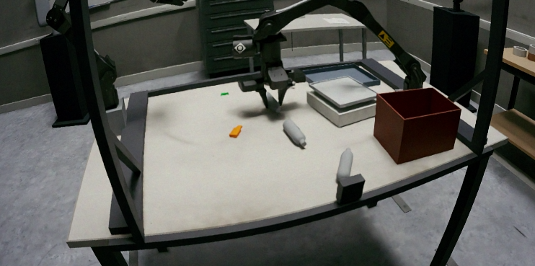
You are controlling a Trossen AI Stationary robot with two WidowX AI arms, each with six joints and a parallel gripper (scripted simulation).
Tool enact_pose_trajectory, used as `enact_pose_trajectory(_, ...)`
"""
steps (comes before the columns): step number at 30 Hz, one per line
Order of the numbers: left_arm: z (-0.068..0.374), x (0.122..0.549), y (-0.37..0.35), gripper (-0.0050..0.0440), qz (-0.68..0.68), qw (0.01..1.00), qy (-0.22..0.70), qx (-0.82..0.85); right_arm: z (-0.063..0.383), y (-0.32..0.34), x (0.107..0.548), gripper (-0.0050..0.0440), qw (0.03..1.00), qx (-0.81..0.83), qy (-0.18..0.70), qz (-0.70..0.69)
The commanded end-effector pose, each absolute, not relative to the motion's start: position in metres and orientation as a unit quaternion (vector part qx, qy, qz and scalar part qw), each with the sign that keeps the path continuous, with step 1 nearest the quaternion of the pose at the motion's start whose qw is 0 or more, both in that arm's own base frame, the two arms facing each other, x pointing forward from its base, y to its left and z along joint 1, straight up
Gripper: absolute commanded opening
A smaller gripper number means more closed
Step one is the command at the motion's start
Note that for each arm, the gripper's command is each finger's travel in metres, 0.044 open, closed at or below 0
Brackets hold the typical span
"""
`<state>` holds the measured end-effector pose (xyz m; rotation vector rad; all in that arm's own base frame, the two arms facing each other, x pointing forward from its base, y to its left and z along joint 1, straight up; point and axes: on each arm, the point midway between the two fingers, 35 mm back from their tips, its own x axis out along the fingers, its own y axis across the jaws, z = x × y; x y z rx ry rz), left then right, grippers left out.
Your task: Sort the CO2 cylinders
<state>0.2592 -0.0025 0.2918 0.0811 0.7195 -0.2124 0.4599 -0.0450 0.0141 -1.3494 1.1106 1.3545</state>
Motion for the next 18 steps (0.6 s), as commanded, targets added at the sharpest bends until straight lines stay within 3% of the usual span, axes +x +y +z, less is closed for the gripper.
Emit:
enact_pose_trajectory(1, 0.297, 0.258, -0.002, 0.044, -0.103, 0.932, 0.345, 0.041, 0.029, -0.046, 0.465, 0.0172, 0.455, -0.557, 0.441, 0.536)
enact_pose_trajectory(5, 0.297, 0.258, -0.002, 0.044, -0.103, 0.932, 0.345, 0.041, 0.034, -0.045, 0.463, 0.0132, 0.456, -0.56, 0.439, 0.534)
enact_pose_trajectory(15, 0.297, 0.258, -0.002, 0.044, -0.103, 0.932, 0.345, 0.041, 0.029, -0.046, 0.464, 0.0092, 0.455, -0.557, 0.441, 0.536)
enact_pose_trajectory(18, 0.297, 0.258, -0.002, 0.044, -0.103, 0.932, 0.345, 0.041, 0.043, -0.046, 0.467, 0.002, 0.46, -0.566, 0.435, 0.529)
